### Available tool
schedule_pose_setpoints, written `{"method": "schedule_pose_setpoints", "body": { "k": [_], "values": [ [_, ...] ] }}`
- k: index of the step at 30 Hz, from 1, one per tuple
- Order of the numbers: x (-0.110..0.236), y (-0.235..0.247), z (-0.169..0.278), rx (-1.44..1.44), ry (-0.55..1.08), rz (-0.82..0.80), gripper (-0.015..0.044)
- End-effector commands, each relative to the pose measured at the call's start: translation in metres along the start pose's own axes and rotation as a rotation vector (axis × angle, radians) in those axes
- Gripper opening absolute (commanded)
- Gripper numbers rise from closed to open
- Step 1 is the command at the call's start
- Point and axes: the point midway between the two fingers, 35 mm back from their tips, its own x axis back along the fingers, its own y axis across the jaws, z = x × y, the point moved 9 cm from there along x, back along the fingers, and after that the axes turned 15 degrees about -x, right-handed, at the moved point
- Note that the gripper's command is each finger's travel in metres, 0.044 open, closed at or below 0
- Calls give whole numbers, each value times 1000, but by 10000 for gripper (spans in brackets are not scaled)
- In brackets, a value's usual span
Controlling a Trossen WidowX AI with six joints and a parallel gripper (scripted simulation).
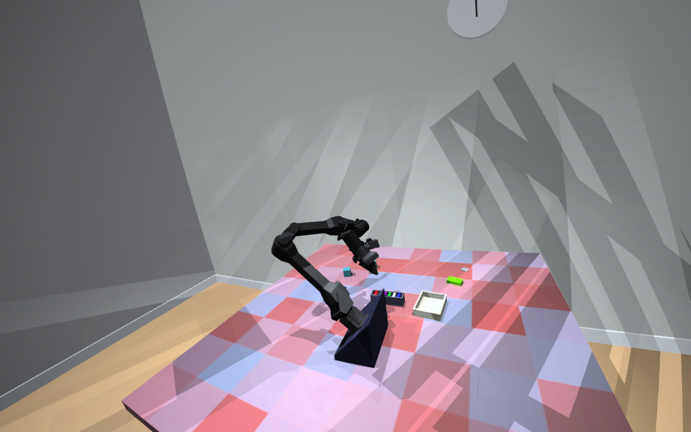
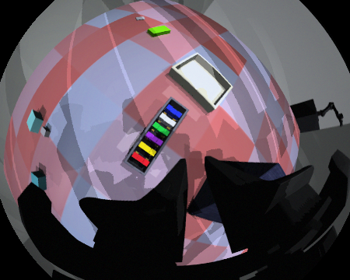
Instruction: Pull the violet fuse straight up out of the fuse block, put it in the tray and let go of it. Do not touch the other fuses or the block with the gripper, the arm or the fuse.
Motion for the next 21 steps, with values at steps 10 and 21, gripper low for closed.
{"method": "schedule_pose_setpoints", "body": {
  "k": [10, 21],
  "values": [
    [-87, 14, -47, 804, 343, -411, 74],
    [-87, 13, -48, 804, 343, -410, 74]
  ]
}}
